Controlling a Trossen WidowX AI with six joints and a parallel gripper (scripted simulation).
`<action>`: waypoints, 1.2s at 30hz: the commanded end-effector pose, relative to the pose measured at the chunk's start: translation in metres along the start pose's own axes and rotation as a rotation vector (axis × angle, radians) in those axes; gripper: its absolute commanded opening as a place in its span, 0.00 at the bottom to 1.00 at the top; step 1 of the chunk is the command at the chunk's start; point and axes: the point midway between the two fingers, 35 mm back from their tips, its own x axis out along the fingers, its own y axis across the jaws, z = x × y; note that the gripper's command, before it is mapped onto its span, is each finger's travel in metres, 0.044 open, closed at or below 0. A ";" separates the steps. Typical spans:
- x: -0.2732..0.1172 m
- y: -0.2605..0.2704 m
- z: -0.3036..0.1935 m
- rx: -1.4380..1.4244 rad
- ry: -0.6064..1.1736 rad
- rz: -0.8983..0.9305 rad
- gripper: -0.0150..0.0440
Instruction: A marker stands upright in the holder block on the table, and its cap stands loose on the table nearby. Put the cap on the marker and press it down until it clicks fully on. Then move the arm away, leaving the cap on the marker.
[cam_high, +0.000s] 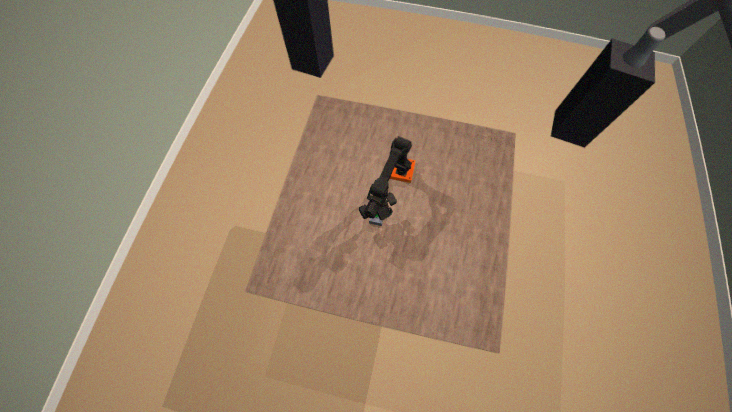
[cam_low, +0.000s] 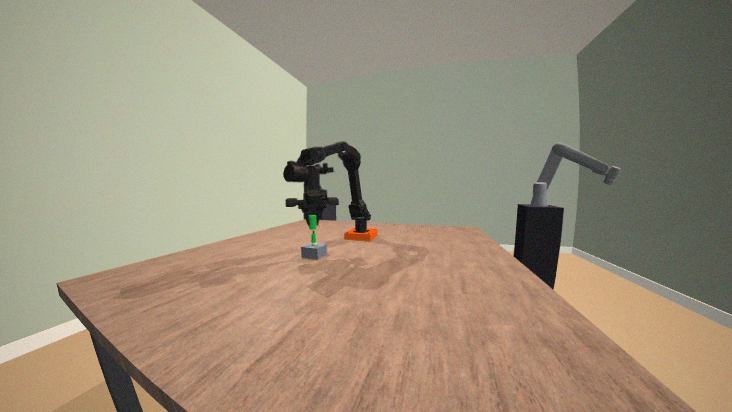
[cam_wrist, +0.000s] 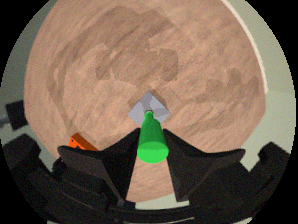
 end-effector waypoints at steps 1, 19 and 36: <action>0.008 0.001 -0.001 -0.003 0.007 0.004 0.25; 0.037 0.001 -0.002 -0.003 0.007 0.004 0.25; 0.047 0.002 -0.002 -0.003 0.007 0.004 0.25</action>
